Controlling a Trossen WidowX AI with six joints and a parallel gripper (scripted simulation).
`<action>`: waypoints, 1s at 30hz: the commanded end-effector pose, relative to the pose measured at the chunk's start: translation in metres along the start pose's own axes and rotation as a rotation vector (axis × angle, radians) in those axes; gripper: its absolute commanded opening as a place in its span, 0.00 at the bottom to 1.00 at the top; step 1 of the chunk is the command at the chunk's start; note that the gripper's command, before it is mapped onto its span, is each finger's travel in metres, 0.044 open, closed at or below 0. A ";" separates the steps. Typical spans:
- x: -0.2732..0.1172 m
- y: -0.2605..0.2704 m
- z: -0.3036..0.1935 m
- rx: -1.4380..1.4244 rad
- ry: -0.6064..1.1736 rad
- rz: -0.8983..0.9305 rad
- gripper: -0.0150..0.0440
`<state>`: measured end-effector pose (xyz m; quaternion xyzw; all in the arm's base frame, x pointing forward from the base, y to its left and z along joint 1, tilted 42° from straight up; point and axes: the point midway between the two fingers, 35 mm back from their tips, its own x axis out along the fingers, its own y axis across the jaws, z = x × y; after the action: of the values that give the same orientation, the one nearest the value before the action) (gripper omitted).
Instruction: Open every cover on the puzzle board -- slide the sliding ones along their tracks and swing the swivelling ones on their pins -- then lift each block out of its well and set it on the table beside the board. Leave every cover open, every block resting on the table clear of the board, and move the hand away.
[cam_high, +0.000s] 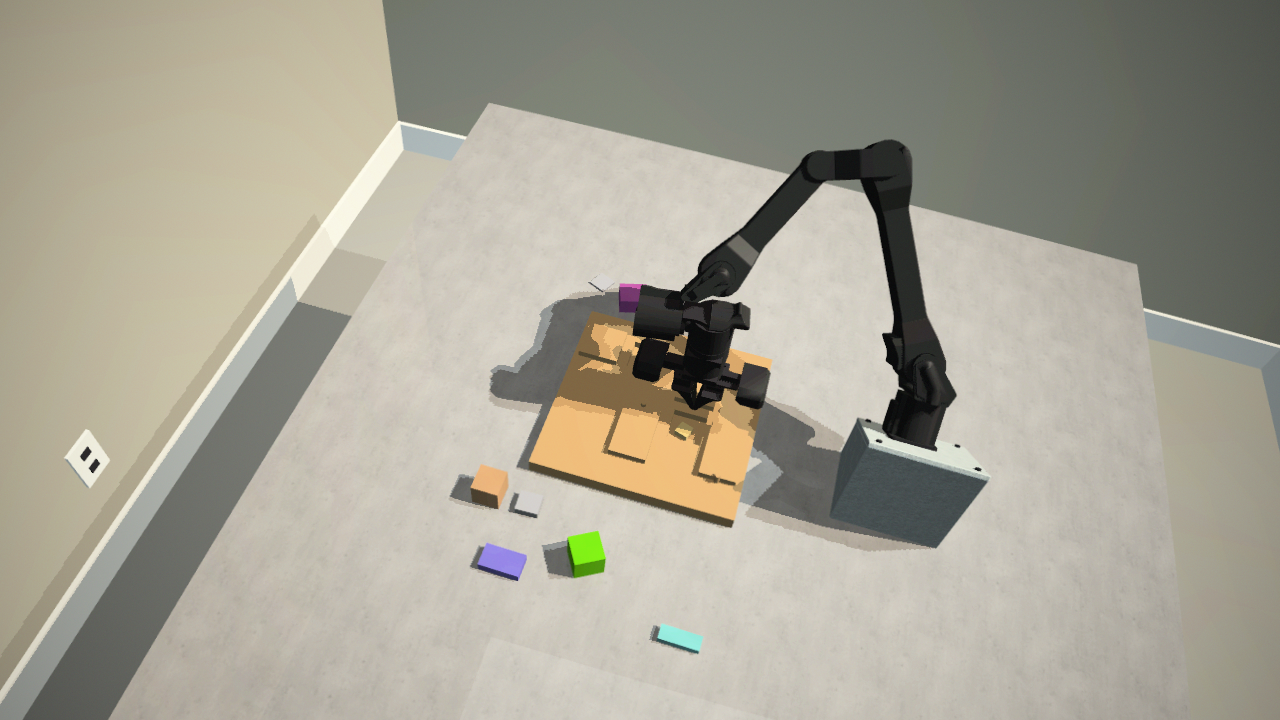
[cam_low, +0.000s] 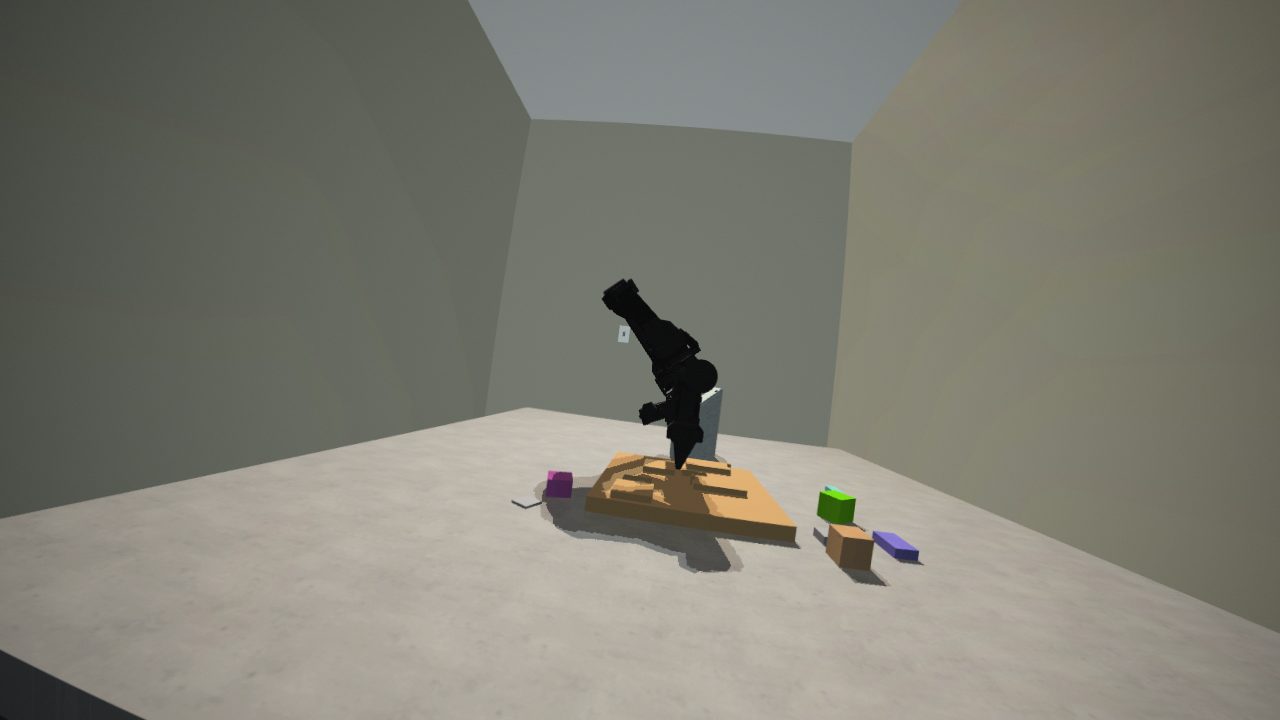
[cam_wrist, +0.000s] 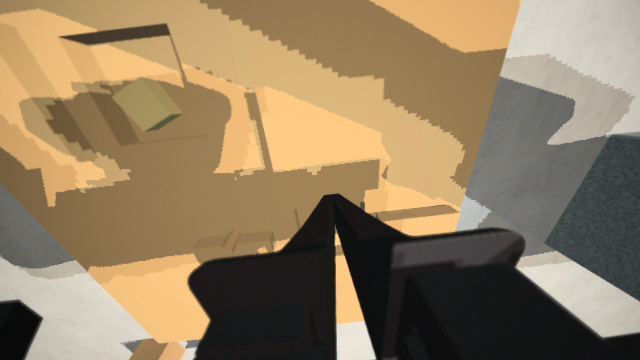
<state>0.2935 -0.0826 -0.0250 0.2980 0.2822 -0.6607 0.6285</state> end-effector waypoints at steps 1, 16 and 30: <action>-0.007 0.002 0.003 0.009 -0.007 0.010 0.25; -0.026 0.003 0.005 0.009 -0.006 0.010 0.25; -0.044 0.002 0.007 0.009 -0.006 0.009 0.25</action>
<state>0.2950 -0.0618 0.0079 0.2956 0.2771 -0.6619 0.6306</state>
